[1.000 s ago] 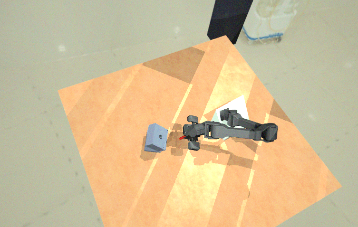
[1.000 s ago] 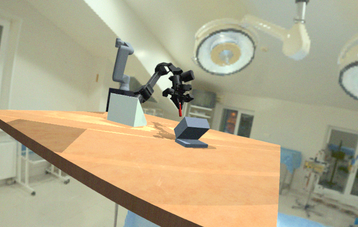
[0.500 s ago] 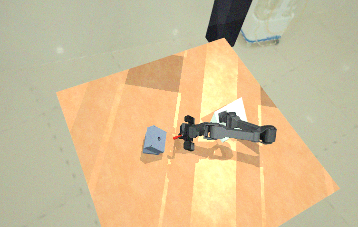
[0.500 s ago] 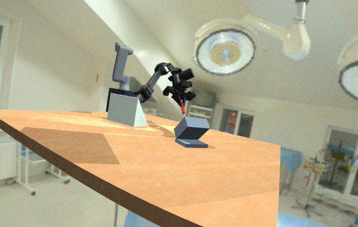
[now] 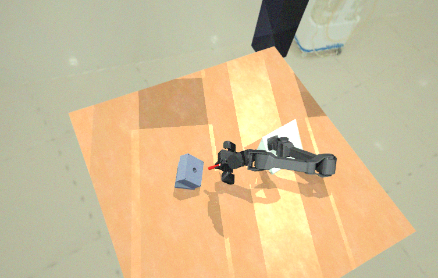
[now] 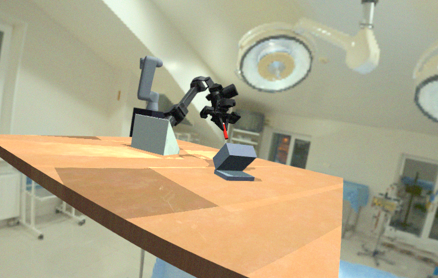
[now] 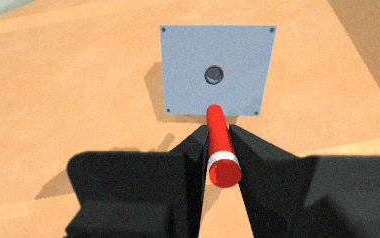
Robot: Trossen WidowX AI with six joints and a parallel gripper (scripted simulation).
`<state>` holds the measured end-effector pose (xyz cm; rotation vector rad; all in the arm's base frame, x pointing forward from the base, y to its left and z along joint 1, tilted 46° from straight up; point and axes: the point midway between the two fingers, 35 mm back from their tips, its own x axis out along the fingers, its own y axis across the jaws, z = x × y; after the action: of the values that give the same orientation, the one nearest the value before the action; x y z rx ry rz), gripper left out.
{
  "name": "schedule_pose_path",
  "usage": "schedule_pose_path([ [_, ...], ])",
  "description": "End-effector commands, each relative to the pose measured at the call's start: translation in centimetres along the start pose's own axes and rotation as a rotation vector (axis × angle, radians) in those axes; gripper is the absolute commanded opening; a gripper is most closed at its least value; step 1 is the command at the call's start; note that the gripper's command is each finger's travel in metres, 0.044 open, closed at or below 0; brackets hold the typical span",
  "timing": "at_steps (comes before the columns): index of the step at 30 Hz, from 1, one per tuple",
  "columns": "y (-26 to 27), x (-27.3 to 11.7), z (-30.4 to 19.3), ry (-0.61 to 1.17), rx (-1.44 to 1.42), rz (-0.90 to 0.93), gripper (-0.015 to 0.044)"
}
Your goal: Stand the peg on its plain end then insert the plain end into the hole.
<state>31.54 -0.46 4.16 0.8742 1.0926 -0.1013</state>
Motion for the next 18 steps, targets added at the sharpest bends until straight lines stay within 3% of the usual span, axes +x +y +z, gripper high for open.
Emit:
schedule_pose_path([
  [1, -0.2, 0.6, 0.2, -0.007, 0.01, -0.006, 0.0],
  [18, -0.2, 2.5, 0.9, -0.033, 0.023, -0.004, 0.0],
])
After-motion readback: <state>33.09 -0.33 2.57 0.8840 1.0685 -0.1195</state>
